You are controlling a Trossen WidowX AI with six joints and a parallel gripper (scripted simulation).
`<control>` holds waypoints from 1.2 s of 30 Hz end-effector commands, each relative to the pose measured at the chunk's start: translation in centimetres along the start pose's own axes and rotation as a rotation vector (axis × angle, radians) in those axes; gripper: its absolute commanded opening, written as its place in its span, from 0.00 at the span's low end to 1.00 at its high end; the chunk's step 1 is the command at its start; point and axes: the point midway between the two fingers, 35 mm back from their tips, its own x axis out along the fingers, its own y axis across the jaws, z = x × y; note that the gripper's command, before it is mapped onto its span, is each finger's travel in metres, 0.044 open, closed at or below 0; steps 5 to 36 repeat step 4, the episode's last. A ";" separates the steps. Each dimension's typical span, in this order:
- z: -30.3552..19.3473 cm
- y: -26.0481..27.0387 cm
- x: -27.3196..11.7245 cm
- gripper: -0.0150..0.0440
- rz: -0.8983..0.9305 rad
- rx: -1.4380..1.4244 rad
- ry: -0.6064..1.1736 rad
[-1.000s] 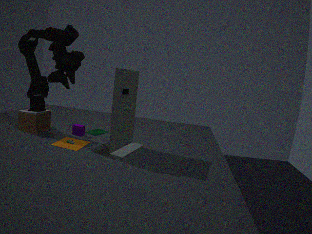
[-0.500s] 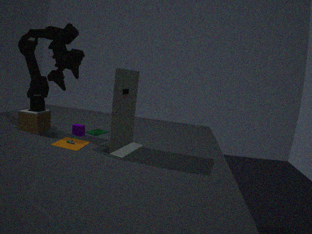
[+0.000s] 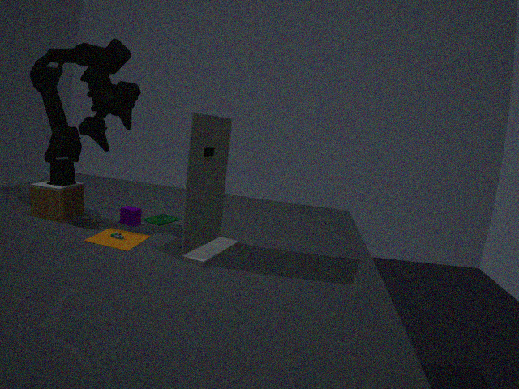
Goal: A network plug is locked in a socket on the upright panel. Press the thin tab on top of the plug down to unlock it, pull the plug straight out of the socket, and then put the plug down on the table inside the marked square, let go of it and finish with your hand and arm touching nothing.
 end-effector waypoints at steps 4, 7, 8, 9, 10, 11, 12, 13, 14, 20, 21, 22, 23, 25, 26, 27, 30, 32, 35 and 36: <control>0.1 0.0 0.0 1.00 0.000 -0.006 -0.006; 0.1 0.0 0.0 1.00 0.000 -0.006 -0.006; 0.1 0.0 0.0 1.00 0.000 -0.006 -0.006; 0.1 0.0 0.0 1.00 0.000 -0.006 -0.006; 0.1 0.0 0.0 1.00 0.000 -0.006 -0.006; 0.1 0.0 0.0 1.00 0.000 -0.006 -0.006; 0.1 0.0 0.0 1.00 0.000 -0.006 -0.006; 0.1 0.0 0.0 1.00 0.000 -0.006 -0.006; 0.1 0.0 0.0 1.00 0.000 -0.006 -0.006; 0.1 0.0 0.0 1.00 0.000 -0.006 -0.006; 0.1 0.0 0.0 1.00 0.000 -0.006 -0.006; 0.1 0.0 0.0 1.00 0.000 -0.006 -0.006; 0.1 0.0 0.0 1.00 0.000 -0.006 -0.006; 0.1 0.0 0.0 1.00 0.000 -0.006 -0.006; 0.1 0.0 0.0 1.00 0.000 -0.006 -0.006; 0.1 0.0 0.0 1.00 0.000 -0.006 -0.006; 0.1 0.0 0.0 1.00 0.000 -0.006 -0.006; 0.1 0.0 0.0 1.00 0.000 -0.006 -0.006; 0.1 0.0 0.0 1.00 0.000 -0.006 -0.006; 0.1 0.0 0.0 1.00 0.000 -0.006 -0.006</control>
